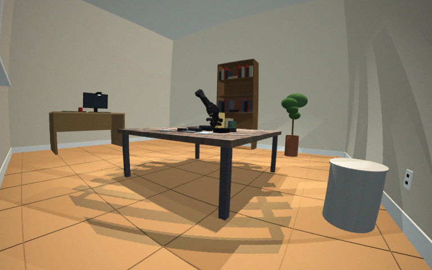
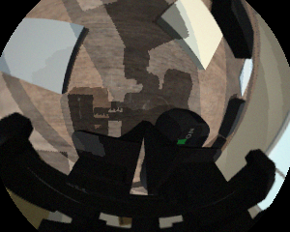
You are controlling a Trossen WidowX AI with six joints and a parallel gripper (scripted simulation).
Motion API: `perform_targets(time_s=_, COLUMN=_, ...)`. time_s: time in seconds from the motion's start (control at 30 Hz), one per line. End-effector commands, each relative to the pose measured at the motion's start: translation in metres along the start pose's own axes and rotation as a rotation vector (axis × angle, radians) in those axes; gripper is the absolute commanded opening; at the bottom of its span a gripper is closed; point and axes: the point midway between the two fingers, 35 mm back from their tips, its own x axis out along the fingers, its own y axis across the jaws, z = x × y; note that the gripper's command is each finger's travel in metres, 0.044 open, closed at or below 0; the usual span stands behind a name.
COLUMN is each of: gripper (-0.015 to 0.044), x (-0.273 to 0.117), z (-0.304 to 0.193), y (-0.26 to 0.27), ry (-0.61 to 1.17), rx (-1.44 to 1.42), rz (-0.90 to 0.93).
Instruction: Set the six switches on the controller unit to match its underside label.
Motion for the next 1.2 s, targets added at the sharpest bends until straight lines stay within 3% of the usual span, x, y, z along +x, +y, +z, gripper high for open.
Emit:
perform_targets(time_s=0.0, gripper=0.0000, x=0.001, z=0.001, y=-0.008, ry=0.000, rx=0.008, rz=-0.008)
perform_targets(time_s=1.17, gripper=0.0000, x=0.014, z=0.000, y=-0.052, ry=0.001, rx=0.009, rz=-0.010)
